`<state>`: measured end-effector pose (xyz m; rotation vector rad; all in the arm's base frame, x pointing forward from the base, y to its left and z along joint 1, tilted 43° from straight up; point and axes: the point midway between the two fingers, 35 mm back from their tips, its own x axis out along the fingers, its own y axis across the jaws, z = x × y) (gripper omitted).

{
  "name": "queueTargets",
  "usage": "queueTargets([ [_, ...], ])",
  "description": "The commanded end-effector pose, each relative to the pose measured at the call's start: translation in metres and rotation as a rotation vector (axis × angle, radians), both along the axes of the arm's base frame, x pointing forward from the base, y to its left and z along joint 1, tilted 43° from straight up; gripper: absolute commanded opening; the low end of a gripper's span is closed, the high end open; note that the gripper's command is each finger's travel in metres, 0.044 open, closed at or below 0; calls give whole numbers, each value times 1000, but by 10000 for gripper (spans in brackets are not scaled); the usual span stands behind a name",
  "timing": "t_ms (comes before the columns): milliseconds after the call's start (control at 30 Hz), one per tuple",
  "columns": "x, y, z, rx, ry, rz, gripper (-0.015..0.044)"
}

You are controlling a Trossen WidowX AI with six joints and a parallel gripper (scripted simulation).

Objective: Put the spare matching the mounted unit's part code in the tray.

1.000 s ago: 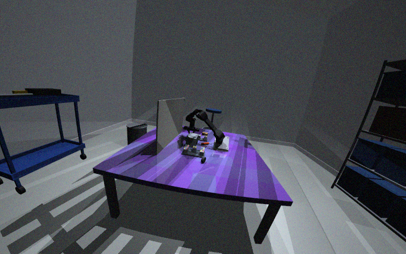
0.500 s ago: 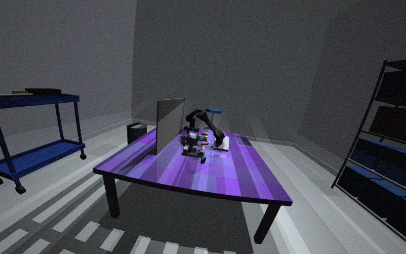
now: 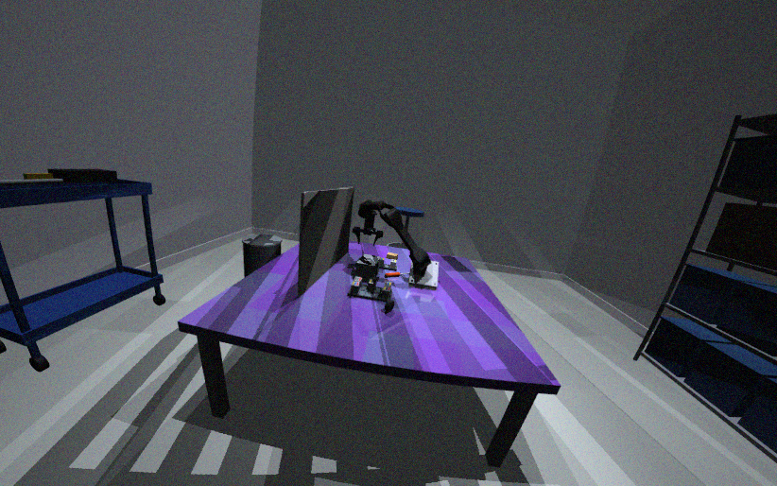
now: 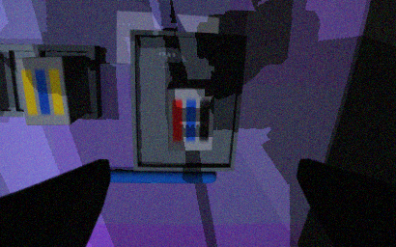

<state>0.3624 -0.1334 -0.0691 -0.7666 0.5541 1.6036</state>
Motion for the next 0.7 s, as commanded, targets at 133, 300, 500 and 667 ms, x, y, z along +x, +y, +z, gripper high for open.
queueTargets([
  [133, 0, -7, 8, -3, -6, -5, 440],
  [300, 0, -7, 8, -3, -6, -5, 440],
  [500, 0, -7, 8, -3, -6, -5, 440],
  [667, 0, -7, 8, -3, -6, -5, 440],
])
